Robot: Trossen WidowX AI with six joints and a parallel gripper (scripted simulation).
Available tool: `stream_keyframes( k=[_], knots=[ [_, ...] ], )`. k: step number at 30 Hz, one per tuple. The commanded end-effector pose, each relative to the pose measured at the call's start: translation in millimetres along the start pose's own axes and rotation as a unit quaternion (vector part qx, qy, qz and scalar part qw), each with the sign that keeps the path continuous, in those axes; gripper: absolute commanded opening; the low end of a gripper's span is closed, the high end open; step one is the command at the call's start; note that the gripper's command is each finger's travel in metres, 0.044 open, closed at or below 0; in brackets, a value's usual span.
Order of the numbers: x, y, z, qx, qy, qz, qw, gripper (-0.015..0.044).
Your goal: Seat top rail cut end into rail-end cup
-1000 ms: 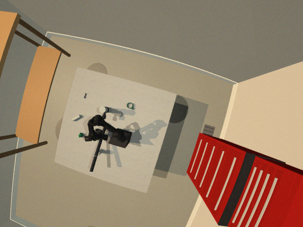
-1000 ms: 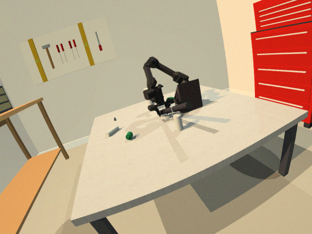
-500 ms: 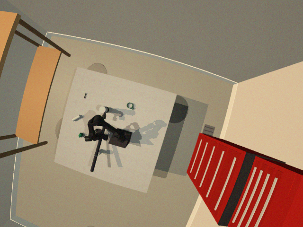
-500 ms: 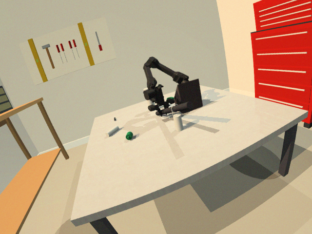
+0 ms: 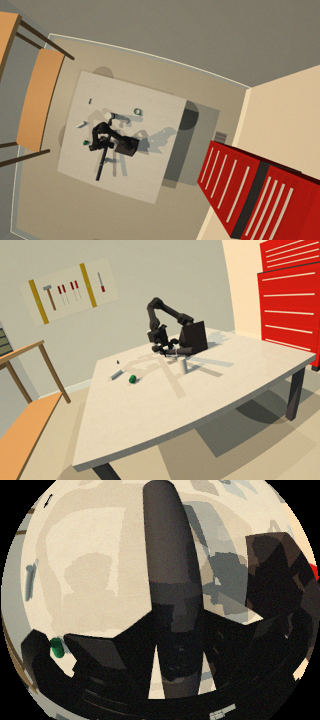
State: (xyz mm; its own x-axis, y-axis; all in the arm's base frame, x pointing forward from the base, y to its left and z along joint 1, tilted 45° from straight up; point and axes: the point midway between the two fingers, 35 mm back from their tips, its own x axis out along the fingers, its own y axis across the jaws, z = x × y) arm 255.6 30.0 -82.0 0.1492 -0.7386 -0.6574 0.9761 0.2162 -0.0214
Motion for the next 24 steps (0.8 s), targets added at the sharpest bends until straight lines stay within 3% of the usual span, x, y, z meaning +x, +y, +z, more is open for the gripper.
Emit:
stream_keyframes(
  k=[1,13,24],
  knots=[
    [-14.0,1.6,7.2,0.002,-0.023,0.006,1.000,0.0000],
    [-50.5,-0.4,34.0,0.010,-0.106,0.016,0.994,0.0000],
    [-45.0,-3.4,31.7,0.007,-0.104,0.007,0.995,0.0000]
  ],
)
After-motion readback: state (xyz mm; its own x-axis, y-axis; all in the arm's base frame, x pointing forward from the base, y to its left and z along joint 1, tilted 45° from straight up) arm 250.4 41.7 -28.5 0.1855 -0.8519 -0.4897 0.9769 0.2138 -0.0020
